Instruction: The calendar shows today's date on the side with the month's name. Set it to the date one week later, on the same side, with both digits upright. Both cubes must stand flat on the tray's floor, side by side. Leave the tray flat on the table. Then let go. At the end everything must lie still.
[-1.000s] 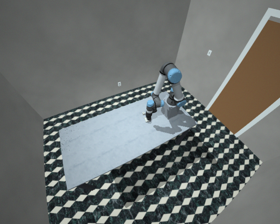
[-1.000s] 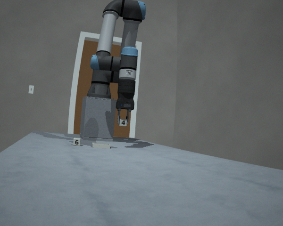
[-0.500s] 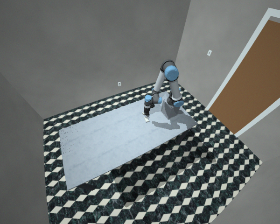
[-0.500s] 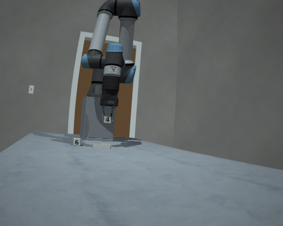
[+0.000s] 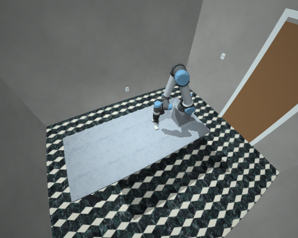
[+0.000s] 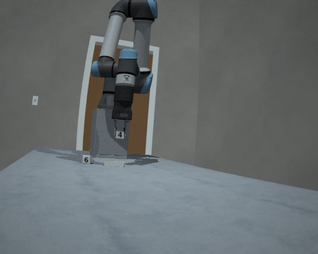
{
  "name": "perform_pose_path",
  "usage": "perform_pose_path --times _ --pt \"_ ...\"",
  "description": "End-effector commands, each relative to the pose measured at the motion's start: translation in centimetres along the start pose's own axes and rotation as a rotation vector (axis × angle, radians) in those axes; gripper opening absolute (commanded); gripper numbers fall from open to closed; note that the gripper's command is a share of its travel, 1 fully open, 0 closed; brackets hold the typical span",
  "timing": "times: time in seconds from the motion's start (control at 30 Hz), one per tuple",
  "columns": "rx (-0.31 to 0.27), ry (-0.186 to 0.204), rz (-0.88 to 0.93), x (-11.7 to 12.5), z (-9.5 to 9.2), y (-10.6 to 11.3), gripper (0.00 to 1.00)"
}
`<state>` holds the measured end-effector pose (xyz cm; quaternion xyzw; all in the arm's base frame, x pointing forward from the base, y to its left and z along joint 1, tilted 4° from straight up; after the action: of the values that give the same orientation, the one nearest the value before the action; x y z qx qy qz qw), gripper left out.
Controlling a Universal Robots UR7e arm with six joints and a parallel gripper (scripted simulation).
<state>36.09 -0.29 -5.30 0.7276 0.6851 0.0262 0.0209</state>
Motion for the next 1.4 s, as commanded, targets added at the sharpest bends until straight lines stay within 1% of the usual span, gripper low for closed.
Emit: perform_pose_path --times 0.0,0.2,0.27,0.53,0.7,0.93,1.37 --pt "-0.001 0.0 0.0 0.0 0.6 0.0 0.6" --pt "-0.001 0.0 0.0 0.0 2.3 0.0 0.6" --pt "-0.001 0.0 0.0 0.0 2.3 0.0 0.6" --pt "-0.001 0.0 0.0 -0.1 4.8 0.1 0.6" --pt "-0.001 0.0 0.0 -0.1 5.8 0.1 0.6" --pt "-0.001 0.0 0.0 -0.1 6.2 0.1 0.6" --pt "-0.001 0.0 0.0 -0.1 6.2 0.1 0.6"
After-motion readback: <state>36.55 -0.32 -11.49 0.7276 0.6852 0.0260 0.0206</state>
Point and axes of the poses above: the point where the finger pads meet when closed, its own z axis out along the fingers, its own x axis across the jaws, y = z × x, the point moved 4 cm from there along -z, back along the fingers, and after that the axes turned 1 degree about -z, right-handed, at the moved point
